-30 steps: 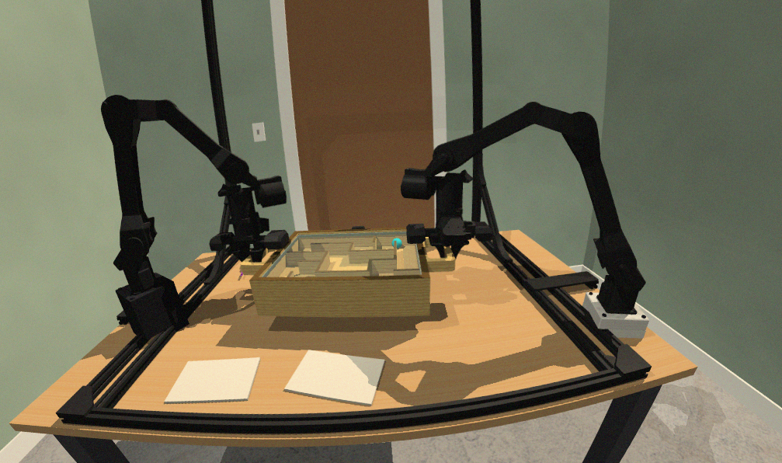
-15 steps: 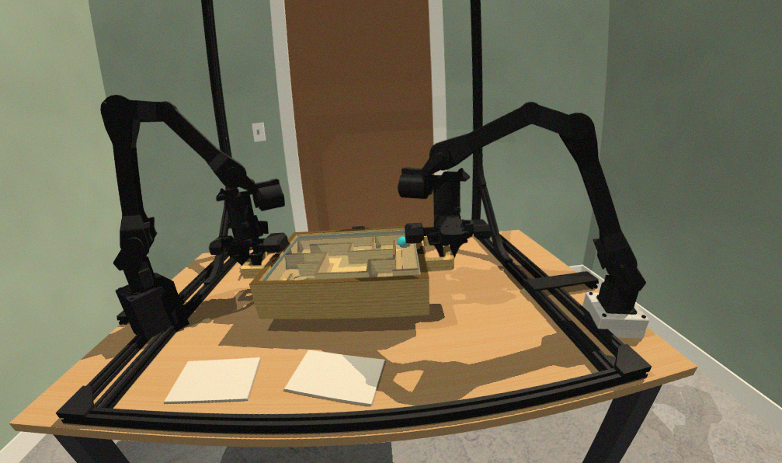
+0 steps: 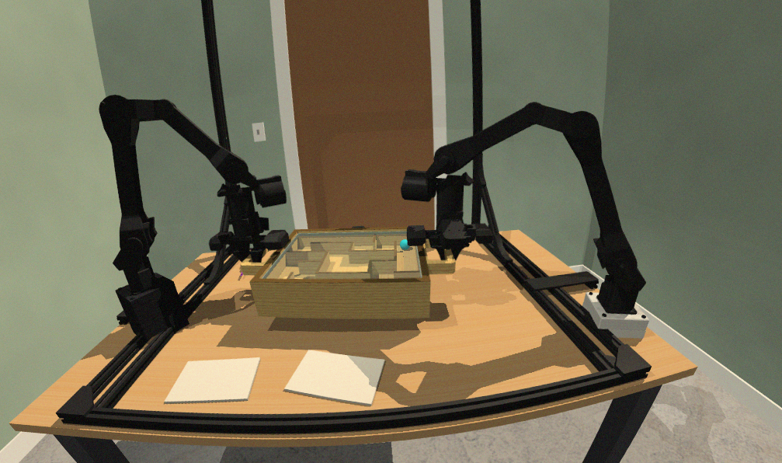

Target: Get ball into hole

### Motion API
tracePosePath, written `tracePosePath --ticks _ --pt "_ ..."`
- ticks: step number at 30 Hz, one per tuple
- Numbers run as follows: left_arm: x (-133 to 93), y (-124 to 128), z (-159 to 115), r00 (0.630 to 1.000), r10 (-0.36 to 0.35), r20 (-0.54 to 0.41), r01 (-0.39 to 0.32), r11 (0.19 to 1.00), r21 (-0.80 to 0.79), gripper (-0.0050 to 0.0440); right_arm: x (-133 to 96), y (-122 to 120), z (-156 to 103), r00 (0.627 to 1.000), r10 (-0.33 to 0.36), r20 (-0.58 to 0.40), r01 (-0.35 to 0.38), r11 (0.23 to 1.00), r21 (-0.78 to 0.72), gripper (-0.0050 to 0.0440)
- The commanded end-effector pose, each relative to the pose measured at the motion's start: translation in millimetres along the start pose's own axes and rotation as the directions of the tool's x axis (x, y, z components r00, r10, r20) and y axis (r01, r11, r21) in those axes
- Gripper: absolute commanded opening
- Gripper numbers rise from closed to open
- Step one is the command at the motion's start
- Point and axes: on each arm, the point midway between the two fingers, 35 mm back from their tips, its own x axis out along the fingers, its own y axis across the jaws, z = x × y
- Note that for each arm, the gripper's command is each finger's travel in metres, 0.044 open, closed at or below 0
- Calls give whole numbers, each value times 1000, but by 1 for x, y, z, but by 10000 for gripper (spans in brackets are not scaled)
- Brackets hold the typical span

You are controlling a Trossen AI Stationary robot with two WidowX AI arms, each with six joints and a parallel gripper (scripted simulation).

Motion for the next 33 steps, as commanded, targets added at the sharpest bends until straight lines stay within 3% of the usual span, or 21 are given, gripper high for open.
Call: tracePosePath --ticks 1,33 --pt "-3 -1 -1 1000 8 4 -8 1000 -1 20 3 1 1 1000 -9 -2 9 1000 -1 20" --pt "-5 -1 -1 1000 16 2 -16 1000 -1 20 5 1 0 1000 -18 -1 18 1000 -1 20"
